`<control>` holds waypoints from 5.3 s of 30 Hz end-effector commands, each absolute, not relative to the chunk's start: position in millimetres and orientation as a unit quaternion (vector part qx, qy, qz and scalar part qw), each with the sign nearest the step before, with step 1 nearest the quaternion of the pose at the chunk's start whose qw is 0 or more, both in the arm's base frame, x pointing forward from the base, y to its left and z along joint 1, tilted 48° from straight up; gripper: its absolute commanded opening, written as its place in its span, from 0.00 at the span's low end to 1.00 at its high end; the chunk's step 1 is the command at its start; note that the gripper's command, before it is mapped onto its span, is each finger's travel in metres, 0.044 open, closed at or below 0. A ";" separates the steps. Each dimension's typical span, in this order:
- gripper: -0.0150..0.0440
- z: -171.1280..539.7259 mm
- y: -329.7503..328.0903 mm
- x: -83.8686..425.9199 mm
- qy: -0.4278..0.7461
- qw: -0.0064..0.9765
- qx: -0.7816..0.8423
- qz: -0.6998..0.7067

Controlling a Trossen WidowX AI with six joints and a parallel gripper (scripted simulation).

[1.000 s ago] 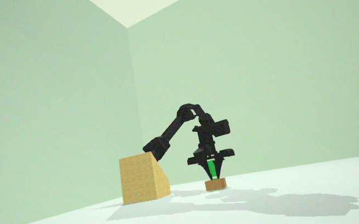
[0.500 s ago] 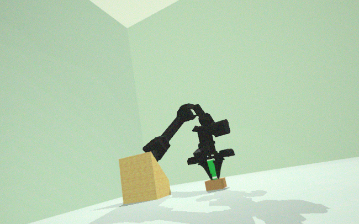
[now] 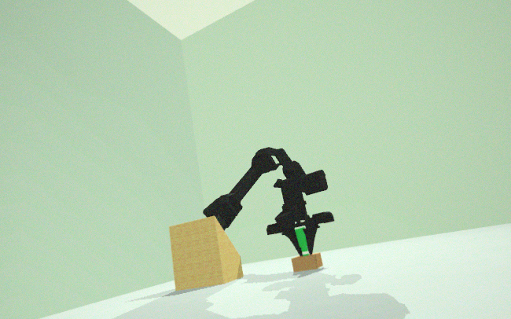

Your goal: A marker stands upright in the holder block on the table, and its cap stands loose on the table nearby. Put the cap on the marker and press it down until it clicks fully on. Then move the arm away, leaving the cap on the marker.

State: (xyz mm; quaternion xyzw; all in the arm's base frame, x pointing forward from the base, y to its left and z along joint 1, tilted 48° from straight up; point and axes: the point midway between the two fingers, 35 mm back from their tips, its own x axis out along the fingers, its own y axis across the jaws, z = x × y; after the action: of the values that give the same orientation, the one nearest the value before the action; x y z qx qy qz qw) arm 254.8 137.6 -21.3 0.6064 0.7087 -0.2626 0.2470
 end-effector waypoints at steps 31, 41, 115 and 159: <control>0.25 -25.1 144.4 253.2 0.715 0.251 0.599 -0.258; 0.25 -25.2 144.5 253.2 0.715 0.251 0.599 -0.258; 0.25 -25.4 144.7 253.3 0.715 0.251 0.599 -0.258; 0.74 -21.4 137.6 255.2 0.708 0.247 0.607 -0.263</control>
State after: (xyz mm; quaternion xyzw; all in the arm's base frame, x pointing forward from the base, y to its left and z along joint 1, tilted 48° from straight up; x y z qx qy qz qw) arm 257.1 137.4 -20.7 0.6101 0.7068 -0.2594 0.2468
